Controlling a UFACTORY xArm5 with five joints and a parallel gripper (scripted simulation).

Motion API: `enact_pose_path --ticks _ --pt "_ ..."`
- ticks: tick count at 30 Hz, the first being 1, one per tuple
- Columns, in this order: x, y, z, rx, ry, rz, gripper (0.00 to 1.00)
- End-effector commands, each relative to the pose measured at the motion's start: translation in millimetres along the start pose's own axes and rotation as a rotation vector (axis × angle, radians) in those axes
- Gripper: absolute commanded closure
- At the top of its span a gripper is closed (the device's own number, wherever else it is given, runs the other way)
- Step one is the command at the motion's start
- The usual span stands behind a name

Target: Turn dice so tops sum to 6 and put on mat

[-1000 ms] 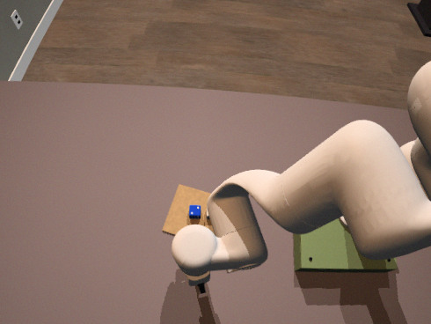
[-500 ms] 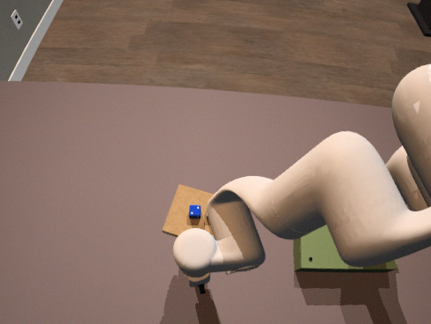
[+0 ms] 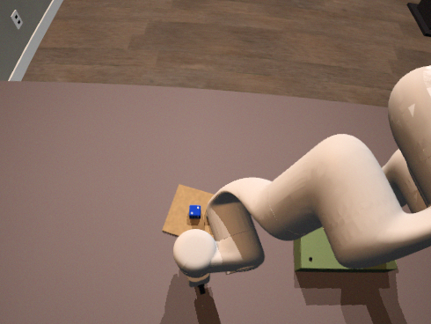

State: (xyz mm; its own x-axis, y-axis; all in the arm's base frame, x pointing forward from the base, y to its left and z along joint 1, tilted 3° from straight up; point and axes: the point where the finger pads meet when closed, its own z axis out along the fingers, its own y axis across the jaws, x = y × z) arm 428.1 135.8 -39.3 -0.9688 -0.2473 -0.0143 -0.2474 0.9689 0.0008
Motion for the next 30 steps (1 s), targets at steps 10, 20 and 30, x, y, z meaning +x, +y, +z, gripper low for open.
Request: enact_pose_path --ticks 10,20,30 --pt "-1.4 0.0 -1.0 0.000 -0.003 0.000 0.53" --pt "-1.4 0.0 -1.0 0.000 -0.003 0.000 0.53" --pt "-1.4 0.0 -1.0 0.000 -0.003 0.000 0.73"
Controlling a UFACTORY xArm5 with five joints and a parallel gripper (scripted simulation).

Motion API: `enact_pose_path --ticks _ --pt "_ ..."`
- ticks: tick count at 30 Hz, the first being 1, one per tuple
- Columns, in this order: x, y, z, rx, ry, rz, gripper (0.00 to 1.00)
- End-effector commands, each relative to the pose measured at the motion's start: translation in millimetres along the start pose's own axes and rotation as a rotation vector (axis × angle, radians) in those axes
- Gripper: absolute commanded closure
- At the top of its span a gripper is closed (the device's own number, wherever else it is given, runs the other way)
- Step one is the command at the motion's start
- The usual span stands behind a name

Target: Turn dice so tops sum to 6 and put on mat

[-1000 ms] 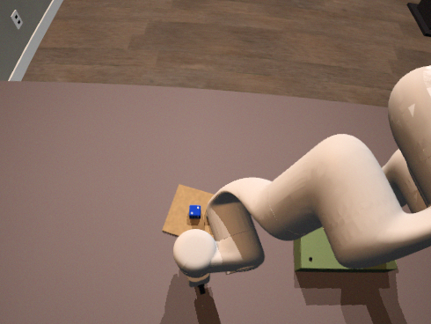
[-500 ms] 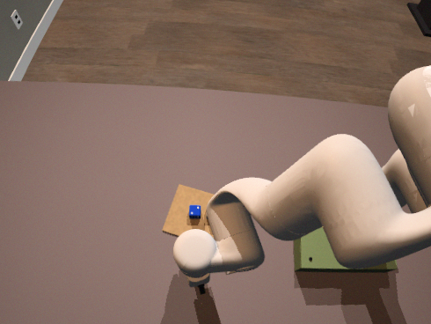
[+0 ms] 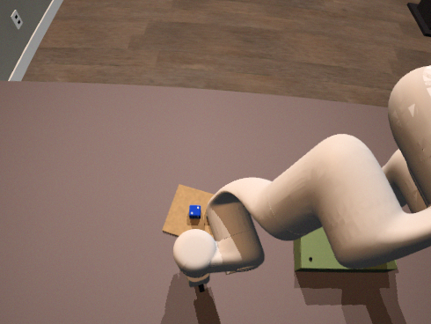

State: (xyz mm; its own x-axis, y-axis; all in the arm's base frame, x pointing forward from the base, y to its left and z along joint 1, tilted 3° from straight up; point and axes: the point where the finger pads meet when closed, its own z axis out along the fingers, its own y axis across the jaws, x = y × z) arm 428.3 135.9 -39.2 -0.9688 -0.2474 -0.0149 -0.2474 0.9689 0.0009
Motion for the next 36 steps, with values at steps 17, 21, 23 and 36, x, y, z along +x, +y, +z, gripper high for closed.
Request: enact_pose_path --ticks 17,21,23,36 --pt "-1.1 0.0 -0.9 0.000 -0.003 0.000 0.73" --pt "-1.1 0.0 -0.9 0.000 -0.003 0.000 0.73" --pt "-1.1 0.0 -0.9 0.000 -0.003 0.000 0.73" --pt "-1.1 -0.7 -15.2 0.000 -0.003 0.000 0.73"
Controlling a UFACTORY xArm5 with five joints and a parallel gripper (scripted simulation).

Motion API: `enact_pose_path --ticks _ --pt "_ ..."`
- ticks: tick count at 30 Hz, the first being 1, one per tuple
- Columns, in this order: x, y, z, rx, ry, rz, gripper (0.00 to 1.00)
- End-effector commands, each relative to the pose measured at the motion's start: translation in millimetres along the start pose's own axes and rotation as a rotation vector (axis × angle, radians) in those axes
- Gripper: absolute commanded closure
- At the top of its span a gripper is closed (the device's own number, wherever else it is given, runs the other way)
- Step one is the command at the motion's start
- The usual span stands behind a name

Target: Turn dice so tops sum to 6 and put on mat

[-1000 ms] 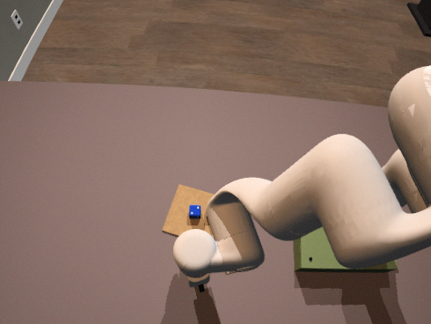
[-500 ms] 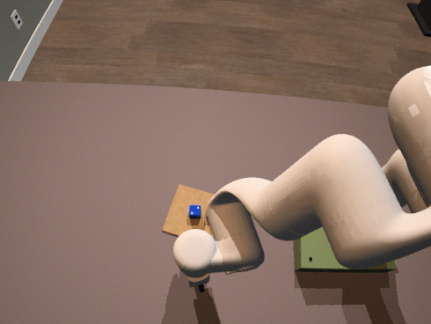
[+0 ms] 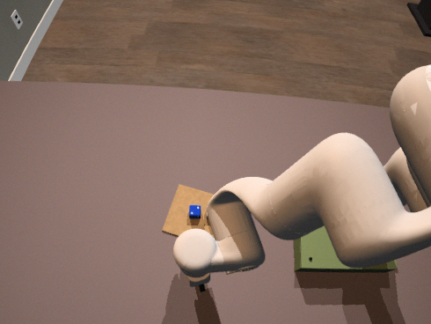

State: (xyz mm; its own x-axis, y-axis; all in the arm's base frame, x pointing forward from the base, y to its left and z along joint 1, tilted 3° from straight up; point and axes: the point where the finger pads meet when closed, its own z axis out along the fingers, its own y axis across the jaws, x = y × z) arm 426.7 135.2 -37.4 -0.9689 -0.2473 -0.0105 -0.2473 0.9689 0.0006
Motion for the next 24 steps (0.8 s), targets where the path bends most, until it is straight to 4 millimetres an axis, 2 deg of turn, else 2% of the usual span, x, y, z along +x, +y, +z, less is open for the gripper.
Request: enact_pose_path --ticks 1,11,17,24 --pt "-2.7 -0.7 -19.0 0.000 -0.007 0.000 0.73" --pt "-2.4 -4.4 -88.5 0.000 -0.007 0.000 0.73" --pt "-2.4 -4.9 -98.4 0.000 -0.006 0.000 0.73" --pt "-2.4 -4.9 -98.9 0.000 -0.006 0.000 0.73"
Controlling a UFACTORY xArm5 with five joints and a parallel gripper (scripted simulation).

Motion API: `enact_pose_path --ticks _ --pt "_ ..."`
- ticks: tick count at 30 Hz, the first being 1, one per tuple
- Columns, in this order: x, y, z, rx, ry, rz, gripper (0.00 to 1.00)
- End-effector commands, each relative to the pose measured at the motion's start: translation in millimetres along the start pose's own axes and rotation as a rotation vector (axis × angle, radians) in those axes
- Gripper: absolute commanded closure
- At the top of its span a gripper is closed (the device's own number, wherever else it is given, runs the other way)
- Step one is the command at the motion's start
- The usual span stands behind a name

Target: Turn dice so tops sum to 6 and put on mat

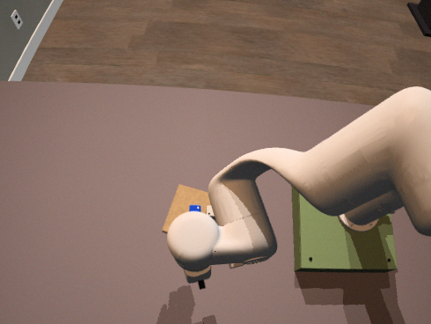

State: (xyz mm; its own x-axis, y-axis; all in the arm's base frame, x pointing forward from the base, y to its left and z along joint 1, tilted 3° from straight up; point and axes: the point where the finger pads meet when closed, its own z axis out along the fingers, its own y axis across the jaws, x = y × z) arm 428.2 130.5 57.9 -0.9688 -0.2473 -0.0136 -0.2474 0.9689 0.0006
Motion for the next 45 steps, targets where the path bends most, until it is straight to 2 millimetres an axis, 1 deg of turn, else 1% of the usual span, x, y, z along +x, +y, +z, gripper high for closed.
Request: enact_pose_path --ticks 1,2,3,4,6,7,8,9,12,13,15,16,17,18,35,40,45 --pt "-1.1 -0.1 -3.6 0.000 -0.003 0.000 0.73" --pt "-1.5 -1.7 -3.6 0.000 -0.003 0.003 0.73" --pt "-3.8 -11.0 -3.4 0.000 -0.002 0.021 0.73" --pt "-7.9 -30.4 -3.0 0.001 0.000 0.057 0.73" --pt "-7.9 -30.4 -3.0 0.001 0.000 0.057 0.73" --pt "-12.2 -58.0 -2.5 0.002 0.003 0.107 0.73" --pt "-12.2 -58.0 -2.5 0.002 0.003 0.107 0.73" --pt "-14.8 -88.7 -1.8 0.002 0.007 0.163 0.73" --pt "-14.8 -89.2 -1.8 0.002 0.007 0.163 0.73" --pt "-15.4 -117.8 -1.1 0.002 0.010 0.213 0.73" --pt "-15.4 -117.8 -1.1 0.002 0.010 0.213 0.73" --pt "-14.6 -138.5 -0.5 0.002 0.012 0.249 0.73" --pt "-14.6 -138.5 -0.5 0.002 0.012 0.249 0.73" --pt "-13.9 -148.6 -0.3 0.002 0.014 0.267 0.73" --pt "-13.7 -150.3 0.9 0.002 0.014 0.270 0.73" --pt "-13.8 -150.1 5.0 0.002 0.014 0.270 0.73" --pt "-13.8 -149.3 20.0 0.002 0.014 0.270 0.73"
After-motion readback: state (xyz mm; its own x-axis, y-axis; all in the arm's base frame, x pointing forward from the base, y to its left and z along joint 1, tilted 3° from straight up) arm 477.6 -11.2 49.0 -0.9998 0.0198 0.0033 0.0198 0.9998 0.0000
